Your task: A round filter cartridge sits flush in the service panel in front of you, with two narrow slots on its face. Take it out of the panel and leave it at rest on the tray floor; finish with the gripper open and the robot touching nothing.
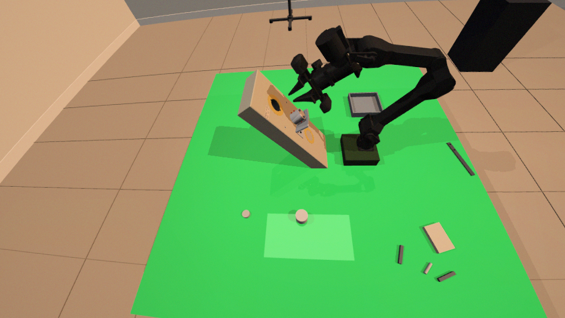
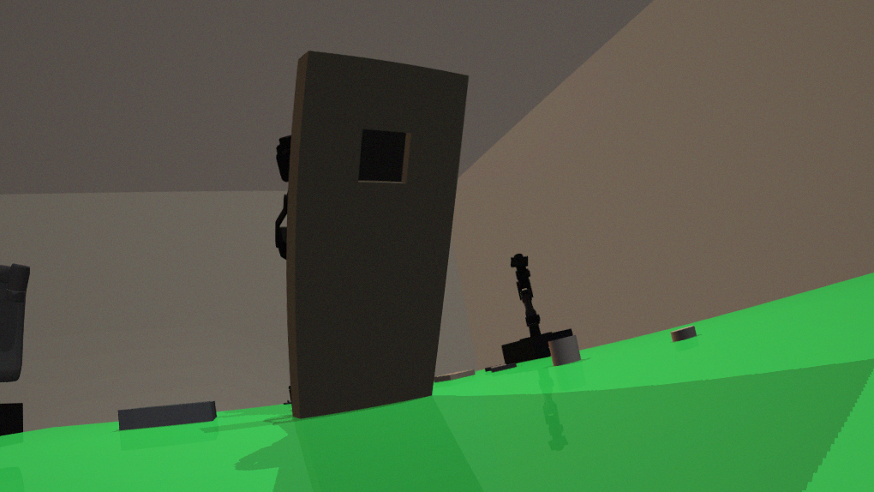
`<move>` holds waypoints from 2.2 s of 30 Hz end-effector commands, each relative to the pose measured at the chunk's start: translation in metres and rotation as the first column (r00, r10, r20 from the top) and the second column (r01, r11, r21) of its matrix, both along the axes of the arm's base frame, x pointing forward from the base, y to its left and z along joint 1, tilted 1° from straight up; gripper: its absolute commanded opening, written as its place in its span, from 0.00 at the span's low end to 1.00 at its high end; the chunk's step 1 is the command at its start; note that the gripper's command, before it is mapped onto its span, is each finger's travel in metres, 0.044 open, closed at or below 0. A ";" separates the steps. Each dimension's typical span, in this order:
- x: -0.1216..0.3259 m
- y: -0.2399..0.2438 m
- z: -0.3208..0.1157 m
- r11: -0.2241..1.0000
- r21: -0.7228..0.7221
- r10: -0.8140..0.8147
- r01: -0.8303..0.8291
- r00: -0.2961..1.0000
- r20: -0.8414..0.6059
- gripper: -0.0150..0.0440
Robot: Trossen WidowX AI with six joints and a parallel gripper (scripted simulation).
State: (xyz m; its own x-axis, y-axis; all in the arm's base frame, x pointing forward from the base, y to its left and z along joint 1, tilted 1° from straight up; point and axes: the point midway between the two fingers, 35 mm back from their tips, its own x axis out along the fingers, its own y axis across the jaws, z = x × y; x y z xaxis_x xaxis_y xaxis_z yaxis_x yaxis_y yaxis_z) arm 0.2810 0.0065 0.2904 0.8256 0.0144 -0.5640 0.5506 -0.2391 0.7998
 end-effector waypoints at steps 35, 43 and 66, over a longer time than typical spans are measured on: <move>-0.036 -0.011 -0.040 -0.261 -0.502 0.555 -0.825 0.297 -0.777 0.77; -0.036 -0.011 -0.040 -0.261 -0.502 0.555 -0.825 0.297 -0.777 0.77; -0.018 -0.010 -0.068 -0.261 -0.503 0.555 -0.824 0.299 -0.776 0.77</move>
State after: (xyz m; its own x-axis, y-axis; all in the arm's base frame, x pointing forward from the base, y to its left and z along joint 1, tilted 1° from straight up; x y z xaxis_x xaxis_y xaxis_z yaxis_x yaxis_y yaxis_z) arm 0.2608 -0.0045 0.2294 0.5125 0.0054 -0.8587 -0.0173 0.9998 -0.0040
